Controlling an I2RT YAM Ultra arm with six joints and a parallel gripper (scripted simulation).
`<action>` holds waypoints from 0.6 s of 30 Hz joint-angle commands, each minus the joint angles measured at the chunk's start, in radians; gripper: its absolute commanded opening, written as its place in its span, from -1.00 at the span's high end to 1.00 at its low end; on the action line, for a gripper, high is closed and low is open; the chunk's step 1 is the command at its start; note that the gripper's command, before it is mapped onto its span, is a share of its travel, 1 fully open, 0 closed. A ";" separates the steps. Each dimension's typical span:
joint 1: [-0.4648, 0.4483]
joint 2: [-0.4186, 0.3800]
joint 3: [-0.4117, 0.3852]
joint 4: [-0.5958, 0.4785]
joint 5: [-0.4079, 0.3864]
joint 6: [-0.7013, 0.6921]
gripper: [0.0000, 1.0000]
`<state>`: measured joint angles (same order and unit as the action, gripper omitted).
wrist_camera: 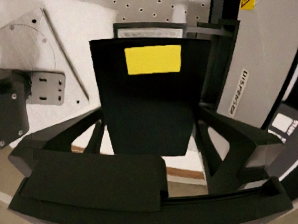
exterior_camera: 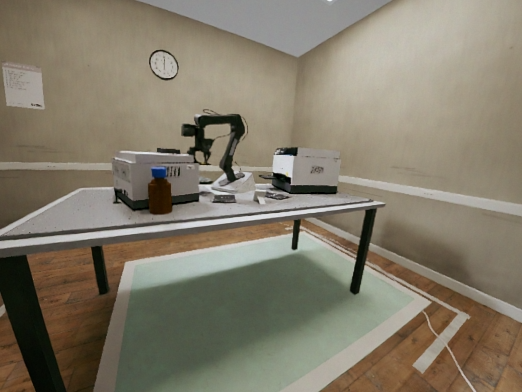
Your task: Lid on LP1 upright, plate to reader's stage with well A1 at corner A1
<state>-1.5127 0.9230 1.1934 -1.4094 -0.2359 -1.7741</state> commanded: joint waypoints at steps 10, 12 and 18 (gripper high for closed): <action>-0.018 -0.009 0.063 -0.042 -0.026 -0.025 -0.71; 0.010 0.025 0.046 -0.027 -0.012 0.017 -0.71; 0.077 0.052 0.057 -0.010 -0.010 0.098 -0.71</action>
<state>-1.4559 0.9657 1.2152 -1.4319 -0.2417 -1.7252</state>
